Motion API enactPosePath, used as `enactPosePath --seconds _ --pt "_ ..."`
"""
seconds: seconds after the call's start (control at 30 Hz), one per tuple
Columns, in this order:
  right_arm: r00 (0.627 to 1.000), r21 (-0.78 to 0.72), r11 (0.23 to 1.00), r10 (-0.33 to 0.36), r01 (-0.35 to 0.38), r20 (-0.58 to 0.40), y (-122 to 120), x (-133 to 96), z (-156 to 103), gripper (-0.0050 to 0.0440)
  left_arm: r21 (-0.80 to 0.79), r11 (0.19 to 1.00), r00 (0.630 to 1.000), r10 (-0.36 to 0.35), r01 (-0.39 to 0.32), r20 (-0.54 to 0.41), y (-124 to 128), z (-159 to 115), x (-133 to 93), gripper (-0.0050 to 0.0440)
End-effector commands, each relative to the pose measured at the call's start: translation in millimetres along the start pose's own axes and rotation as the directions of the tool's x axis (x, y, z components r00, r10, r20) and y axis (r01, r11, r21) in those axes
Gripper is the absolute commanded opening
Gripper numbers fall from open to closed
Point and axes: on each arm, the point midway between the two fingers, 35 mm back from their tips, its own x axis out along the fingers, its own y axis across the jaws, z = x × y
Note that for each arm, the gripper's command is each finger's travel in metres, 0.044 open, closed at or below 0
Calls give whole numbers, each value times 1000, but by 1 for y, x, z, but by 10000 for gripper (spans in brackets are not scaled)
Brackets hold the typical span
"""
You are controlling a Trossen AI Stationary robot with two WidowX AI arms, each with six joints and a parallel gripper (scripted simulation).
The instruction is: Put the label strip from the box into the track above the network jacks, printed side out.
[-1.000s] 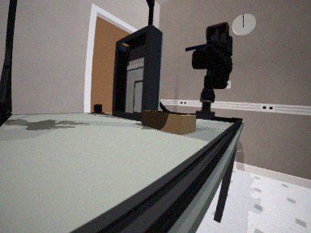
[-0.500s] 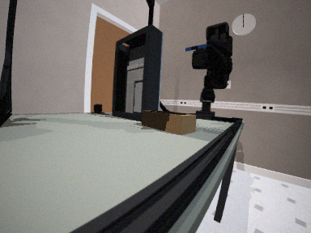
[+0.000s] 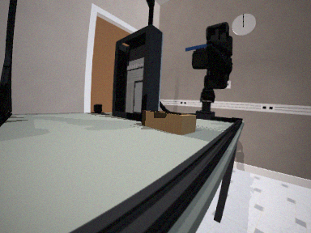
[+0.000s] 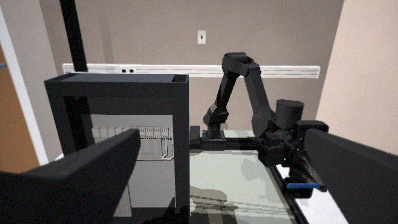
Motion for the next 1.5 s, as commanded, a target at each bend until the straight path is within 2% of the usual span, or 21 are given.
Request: enactPosePath --seconds 0.0,0.07,0.5,0.6,1.07,1.47 --pt "1000 17 1000 20 -20 -1 3 -3 -2 440 13 1000 1000 25 -25 2 13 -1 1 -50" --pt "1000 14 1000 20 -20 0 3 -3 -1 440 8 1000 1000 16 -16 2 9 1 2 -50" --pt "1000 14 1000 20 -20 0 3 -3 -1 440 -10 1000 1000 13 -14 -13 38 48 -15 -50" --pt "1000 14 1000 20 -20 0 3 -3 -1 440 -9 1000 1000 13 -13 -14 40 52 -17 -50" --pt "1000 14 1000 20 -20 0 3 -3 -1 440 -28 1000 1000 6 -7 -31 62 101 -46 -50" --pt "1000 14 1000 20 -20 0 3 -3 -1 440 -39 999 999 0 -2 -42 72 131 -73 -50"
